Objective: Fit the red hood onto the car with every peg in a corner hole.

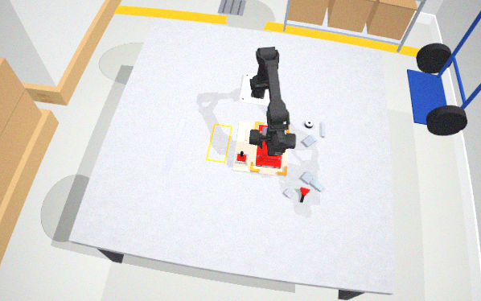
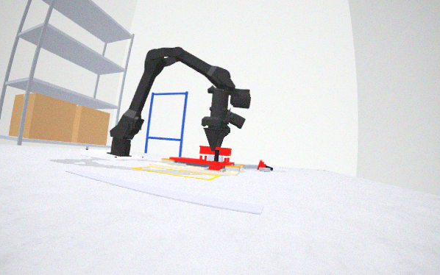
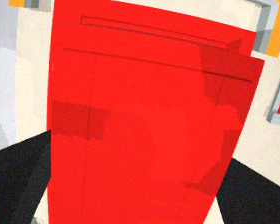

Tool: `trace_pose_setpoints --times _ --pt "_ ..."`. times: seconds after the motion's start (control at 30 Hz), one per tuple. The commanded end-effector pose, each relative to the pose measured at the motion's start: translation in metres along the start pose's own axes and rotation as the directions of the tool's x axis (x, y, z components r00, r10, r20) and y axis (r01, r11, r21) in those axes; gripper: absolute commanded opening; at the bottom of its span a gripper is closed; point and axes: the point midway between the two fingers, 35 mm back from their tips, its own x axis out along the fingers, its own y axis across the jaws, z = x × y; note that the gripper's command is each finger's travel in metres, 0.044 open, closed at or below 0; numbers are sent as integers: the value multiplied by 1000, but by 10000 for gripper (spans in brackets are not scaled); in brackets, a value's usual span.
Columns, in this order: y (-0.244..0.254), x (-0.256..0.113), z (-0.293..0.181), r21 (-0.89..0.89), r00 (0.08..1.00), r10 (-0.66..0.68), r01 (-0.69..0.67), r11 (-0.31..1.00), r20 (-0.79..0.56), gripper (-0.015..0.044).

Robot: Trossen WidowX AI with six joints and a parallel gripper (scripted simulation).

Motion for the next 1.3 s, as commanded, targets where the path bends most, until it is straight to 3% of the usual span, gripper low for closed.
trace_pose_setpoints --times 0.0,1.27 --pt "-1 2 0 3 1000 -4 4 1000 -1 0" --pt "-1 8 0 3 1000 -4 4 1000 -1 0"
